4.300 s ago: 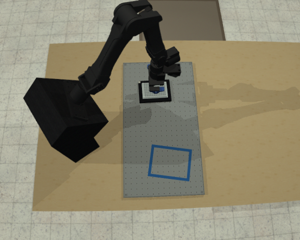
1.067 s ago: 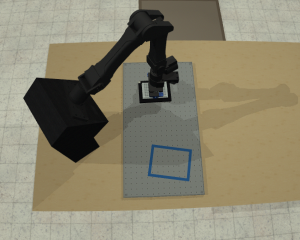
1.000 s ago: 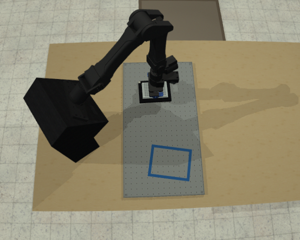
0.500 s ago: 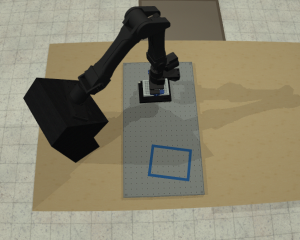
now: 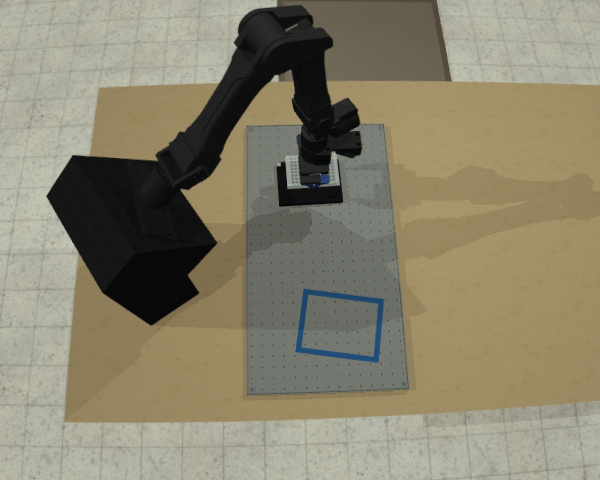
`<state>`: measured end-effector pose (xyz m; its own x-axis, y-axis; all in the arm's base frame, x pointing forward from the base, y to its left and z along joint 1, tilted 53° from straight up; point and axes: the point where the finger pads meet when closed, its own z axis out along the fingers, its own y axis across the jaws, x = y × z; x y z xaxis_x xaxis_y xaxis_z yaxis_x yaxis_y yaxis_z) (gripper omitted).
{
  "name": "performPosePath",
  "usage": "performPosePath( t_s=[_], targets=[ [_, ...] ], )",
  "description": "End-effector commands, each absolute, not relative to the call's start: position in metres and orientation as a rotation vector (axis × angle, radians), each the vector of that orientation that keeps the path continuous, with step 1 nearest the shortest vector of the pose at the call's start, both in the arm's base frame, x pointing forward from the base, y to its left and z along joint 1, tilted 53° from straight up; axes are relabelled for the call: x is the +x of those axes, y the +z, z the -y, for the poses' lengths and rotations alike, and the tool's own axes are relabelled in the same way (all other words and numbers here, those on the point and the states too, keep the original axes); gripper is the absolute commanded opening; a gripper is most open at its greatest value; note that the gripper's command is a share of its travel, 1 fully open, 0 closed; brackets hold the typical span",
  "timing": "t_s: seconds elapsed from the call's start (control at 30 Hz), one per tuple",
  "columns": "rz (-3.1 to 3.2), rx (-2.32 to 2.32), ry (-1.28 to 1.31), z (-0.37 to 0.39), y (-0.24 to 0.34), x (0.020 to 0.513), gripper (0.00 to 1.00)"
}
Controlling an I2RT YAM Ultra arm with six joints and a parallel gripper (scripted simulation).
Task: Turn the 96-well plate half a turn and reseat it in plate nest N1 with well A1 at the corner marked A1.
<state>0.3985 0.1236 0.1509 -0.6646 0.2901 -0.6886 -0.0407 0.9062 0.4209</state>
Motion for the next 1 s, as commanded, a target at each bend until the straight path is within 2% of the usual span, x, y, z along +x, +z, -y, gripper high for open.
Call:
performPosePath(
  t_s=[0.0,0.97],
  targets=[
    [-2.256,0.18,0.514,-0.122,0.152,0.394,0.0],
    [-2.256,0.179,0.514,-0.113,0.169,0.373,0.0]
  ],
)
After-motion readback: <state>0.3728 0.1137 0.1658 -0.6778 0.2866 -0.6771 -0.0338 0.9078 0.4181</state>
